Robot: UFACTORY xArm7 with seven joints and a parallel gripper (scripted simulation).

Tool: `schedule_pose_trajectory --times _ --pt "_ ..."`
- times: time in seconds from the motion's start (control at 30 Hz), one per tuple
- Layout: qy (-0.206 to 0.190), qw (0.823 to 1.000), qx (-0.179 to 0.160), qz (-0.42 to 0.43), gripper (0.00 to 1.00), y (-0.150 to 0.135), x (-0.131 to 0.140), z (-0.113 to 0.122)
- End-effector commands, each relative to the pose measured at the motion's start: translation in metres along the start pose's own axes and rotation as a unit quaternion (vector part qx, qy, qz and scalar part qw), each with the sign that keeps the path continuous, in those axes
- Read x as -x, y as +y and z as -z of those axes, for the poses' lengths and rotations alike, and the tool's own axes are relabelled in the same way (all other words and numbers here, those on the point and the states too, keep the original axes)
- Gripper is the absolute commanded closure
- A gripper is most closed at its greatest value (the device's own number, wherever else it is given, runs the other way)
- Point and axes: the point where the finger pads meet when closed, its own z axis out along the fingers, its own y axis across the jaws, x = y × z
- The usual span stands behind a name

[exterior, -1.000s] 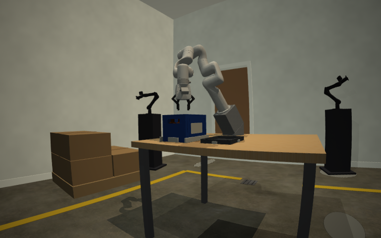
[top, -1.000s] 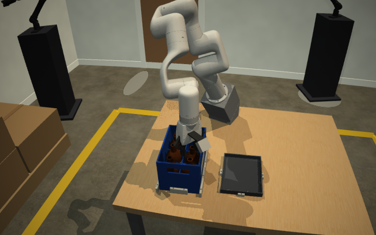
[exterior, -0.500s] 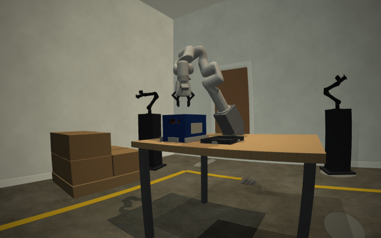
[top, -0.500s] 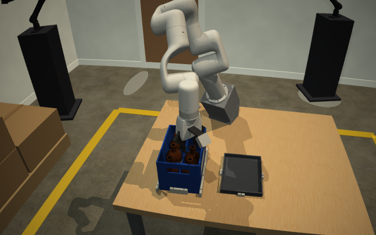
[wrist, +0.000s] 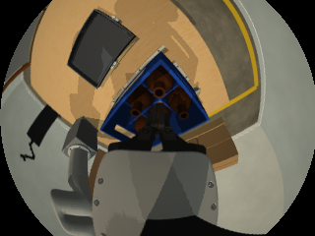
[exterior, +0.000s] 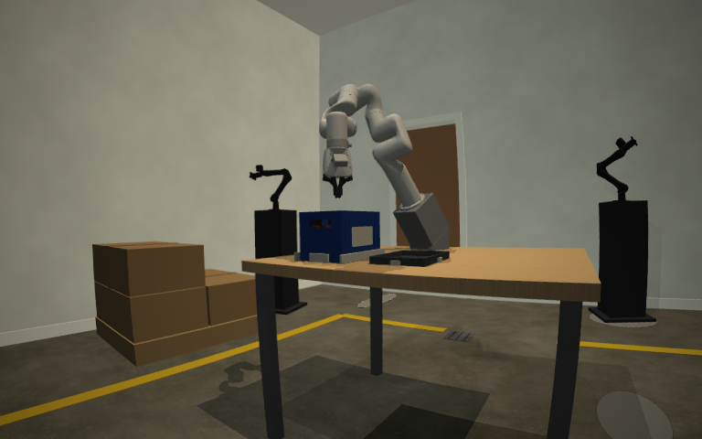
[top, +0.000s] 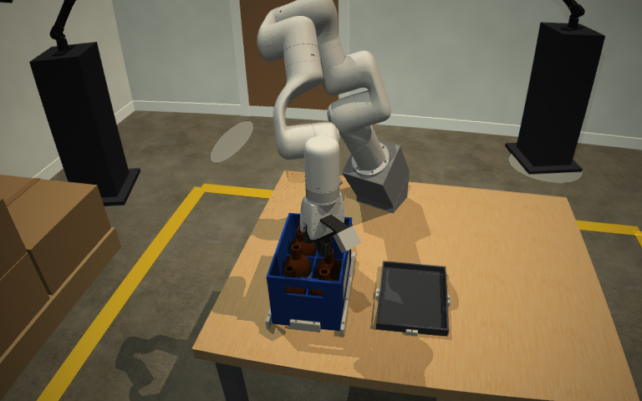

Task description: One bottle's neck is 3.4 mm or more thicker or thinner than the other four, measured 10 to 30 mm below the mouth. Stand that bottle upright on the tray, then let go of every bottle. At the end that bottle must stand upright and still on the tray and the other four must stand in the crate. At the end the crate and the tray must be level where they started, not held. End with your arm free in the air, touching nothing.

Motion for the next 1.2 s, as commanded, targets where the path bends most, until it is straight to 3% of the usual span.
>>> schedule_pose_trajectory --times 0.0,0.77,1.17 --pt "0.001 1.0 0.001 0.0 1.0 0.001 -0.001 0.001" --pt "0.0 1.0 0.002 -0.001 1.0 0.002 0.003 0.002" --pt "-0.018 1.0 0.002 -0.018 1.0 -0.008 0.124 0.009"
